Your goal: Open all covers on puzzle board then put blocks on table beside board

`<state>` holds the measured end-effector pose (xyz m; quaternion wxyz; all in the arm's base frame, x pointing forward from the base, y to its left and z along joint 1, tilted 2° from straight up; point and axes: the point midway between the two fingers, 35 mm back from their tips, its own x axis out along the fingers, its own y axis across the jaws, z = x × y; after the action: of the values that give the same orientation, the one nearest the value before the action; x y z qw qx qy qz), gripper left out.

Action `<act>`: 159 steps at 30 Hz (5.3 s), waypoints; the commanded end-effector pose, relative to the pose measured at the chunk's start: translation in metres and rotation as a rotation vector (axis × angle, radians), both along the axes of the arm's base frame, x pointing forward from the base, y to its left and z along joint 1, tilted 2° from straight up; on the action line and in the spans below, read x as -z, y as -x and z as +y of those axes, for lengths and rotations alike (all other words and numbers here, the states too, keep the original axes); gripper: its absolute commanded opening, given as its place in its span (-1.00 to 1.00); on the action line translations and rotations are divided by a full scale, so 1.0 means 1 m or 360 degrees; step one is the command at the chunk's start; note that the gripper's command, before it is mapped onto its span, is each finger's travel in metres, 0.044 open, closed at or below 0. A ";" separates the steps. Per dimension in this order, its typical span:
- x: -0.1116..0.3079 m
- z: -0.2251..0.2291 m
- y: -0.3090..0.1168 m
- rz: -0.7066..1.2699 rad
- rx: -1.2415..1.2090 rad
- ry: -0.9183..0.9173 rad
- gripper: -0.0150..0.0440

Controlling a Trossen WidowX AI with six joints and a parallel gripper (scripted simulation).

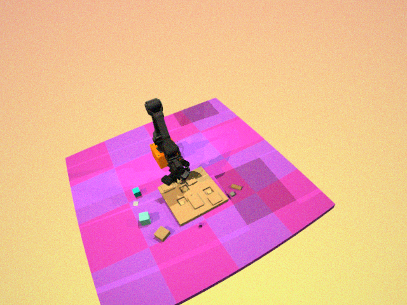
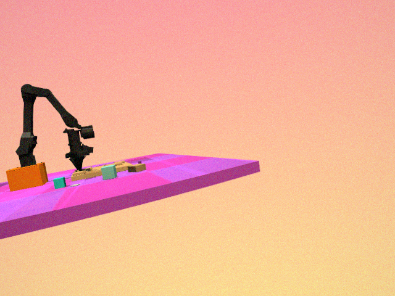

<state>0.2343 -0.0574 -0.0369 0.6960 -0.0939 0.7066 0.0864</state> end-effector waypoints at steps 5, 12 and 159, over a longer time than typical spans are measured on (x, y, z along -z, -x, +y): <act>-0.011 0.000 -0.002 -0.0013 0.0001 0.0003 -0.22; -0.020 0.000 -0.002 -0.0013 0.0001 0.0003 -0.22; -0.015 0.249 -0.090 -0.0025 0.0002 -0.0032 -0.22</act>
<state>0.3244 0.1909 -0.0186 0.7020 -0.0894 0.7004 0.0932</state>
